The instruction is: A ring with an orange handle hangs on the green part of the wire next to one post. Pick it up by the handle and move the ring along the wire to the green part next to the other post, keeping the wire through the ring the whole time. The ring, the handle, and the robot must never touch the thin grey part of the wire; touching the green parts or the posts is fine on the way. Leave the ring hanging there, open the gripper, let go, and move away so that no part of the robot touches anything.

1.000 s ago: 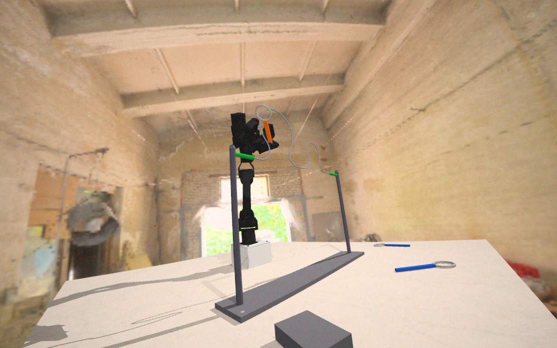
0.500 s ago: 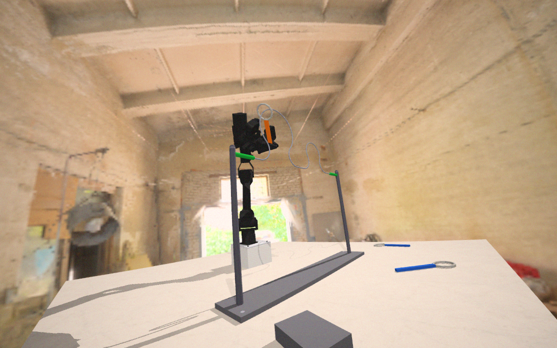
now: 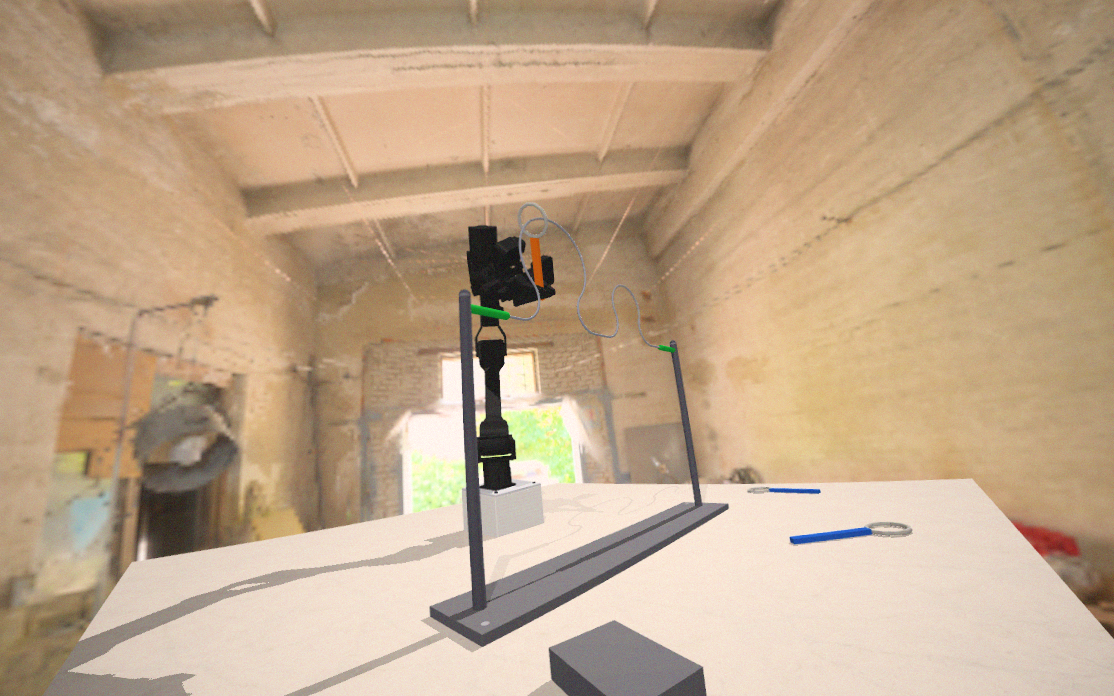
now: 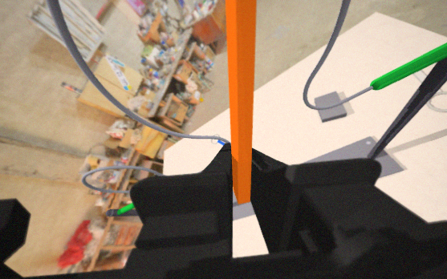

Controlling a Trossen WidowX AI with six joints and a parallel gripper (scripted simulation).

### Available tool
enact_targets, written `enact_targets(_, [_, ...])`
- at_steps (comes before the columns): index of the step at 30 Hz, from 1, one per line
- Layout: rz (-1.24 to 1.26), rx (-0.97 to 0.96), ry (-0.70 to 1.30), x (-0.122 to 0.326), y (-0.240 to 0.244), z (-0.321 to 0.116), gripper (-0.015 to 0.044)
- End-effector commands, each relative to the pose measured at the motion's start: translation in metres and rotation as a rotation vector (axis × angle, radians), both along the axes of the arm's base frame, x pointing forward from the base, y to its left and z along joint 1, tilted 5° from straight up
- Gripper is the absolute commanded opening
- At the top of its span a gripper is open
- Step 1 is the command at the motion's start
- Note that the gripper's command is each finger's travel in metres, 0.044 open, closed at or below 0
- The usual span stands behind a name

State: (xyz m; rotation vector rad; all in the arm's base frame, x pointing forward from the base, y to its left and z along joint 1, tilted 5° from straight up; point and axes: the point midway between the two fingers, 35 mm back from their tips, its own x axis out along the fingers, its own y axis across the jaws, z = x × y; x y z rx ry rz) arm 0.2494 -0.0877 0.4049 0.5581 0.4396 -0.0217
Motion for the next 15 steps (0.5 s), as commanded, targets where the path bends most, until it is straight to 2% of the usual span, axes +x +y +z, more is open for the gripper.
enact_targets(1, [-0.005, -0.060, -0.003, -0.0016, -0.0002, 0.0007, -0.0150])
enact_targets(15, [-0.021, -0.233, 0.009, -0.0018, -0.0052, -0.0017, -0.0150])
